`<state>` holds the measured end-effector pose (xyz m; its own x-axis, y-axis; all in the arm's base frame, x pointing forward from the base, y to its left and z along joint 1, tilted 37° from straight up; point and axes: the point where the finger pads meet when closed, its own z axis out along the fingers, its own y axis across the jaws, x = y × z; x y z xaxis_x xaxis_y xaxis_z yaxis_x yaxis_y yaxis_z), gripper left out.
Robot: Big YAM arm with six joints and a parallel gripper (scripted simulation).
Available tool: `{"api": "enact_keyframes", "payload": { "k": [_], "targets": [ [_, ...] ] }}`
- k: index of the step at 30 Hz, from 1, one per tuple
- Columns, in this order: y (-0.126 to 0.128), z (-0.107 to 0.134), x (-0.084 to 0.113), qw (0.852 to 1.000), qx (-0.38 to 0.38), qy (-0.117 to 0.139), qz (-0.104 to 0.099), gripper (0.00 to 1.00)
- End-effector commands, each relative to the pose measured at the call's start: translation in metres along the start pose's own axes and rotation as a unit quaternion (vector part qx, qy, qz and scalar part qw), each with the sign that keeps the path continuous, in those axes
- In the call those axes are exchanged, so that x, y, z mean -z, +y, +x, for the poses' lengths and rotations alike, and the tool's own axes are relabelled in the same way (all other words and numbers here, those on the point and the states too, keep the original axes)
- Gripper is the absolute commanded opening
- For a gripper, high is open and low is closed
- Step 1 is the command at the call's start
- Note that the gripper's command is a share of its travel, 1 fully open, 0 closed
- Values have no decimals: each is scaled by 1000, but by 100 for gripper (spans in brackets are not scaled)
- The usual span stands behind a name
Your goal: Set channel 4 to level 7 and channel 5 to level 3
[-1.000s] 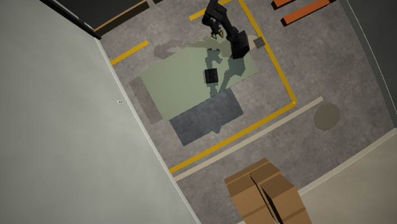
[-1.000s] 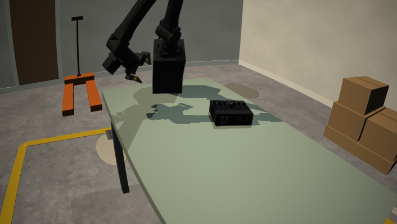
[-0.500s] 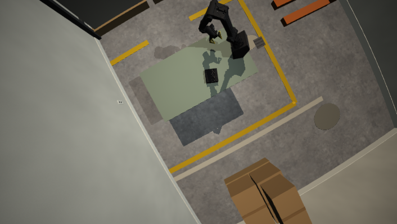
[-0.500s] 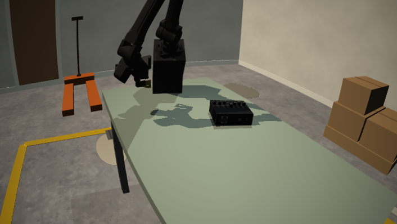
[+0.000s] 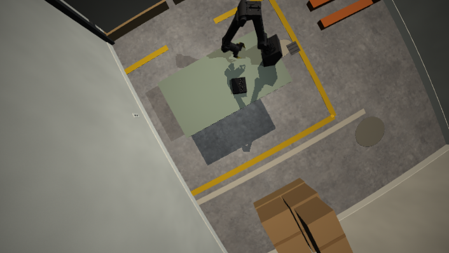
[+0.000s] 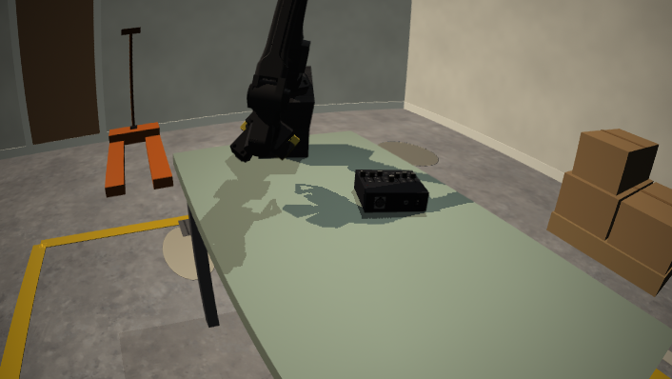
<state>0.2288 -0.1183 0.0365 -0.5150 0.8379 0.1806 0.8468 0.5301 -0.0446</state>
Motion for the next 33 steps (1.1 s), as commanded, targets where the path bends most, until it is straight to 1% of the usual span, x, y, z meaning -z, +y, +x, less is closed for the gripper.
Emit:
{"api": "enact_keyframes", "payload": {
  "k": [1, 2, 3, 4, 5, 6, 7, 8, 9, 10, 11, 12, 13, 14, 15, 17, 18, 19, 20, 21, 22, 23, 24, 25, 26, 27, 28, 29, 30, 31, 33],
  "targets": [
    [17, -7, 13, 992, 120, -47, -1, 100],
    [32, -7, 19, 987, 151, -58, 8, 100],
    [31, -6, 18, 983, 174, -65, 10, 100],
    [30, -5, 17, 981, 182, -67, 10, 100],
    [45, -4, 23, 971, 226, -82, 21, 100],
    [44, -3, 22, 966, 243, -87, 22, 100],
    [59, 0, 27, 955, 278, -97, 33, 100],
    [58, 1, 25, 946, 304, -105, 34, 100],
    [56, 2, 23, 947, 304, -102, 35, 100],
    [72, 5, 30, 926, 354, -120, 47, 100],
    [71, 6, 29, 922, 363, -123, 47, 100],
    [87, 11, 35, 904, 401, -135, 59, 100],
    [87, 11, 35, 894, 420, -142, 59, 100],
    [101, 18, 39, 879, 448, -149, 71, 100],
    [99, 19, 37, 865, 472, -155, 73, 100],
    [99, 19, 37, 865, 472, -155, 73, 100],
    [111, 28, 39, 829, 526, -170, 87, 100],
    [111, 28, 39, 829, 526, -171, 87, 100],
    [128, 35, 47, 797, 566, -187, 97, 100],
    [126, 36, 46, 791, 573, -189, 98, 100],
    [141, 45, 53, 765, 602, -200, 108, 100],
    [141, 45, 52, 752, 617, -206, 109, 100],
    [154, 55, 57, 728, 641, -213, 120, 100],
    [153, 56, 56, 711, 657, -219, 121, 100],
    [151, 57, 53, 711, 658, -215, 120, 100],
    [165, 67, 62, 669, 693, -233, 132, 100],
    [165, 67, 61, 670, 693, -232, 132, 100],
    [177, 78, 66, 628, 725, -246, 143, 100],
    [177, 78, 66, 628, 725, -246, 143, 100],
    [187, 90, 70, 588, 752, -257, 153, 100],
    [187, 90, 70, 586, 753, -257, 153, 100]
  ]
}}
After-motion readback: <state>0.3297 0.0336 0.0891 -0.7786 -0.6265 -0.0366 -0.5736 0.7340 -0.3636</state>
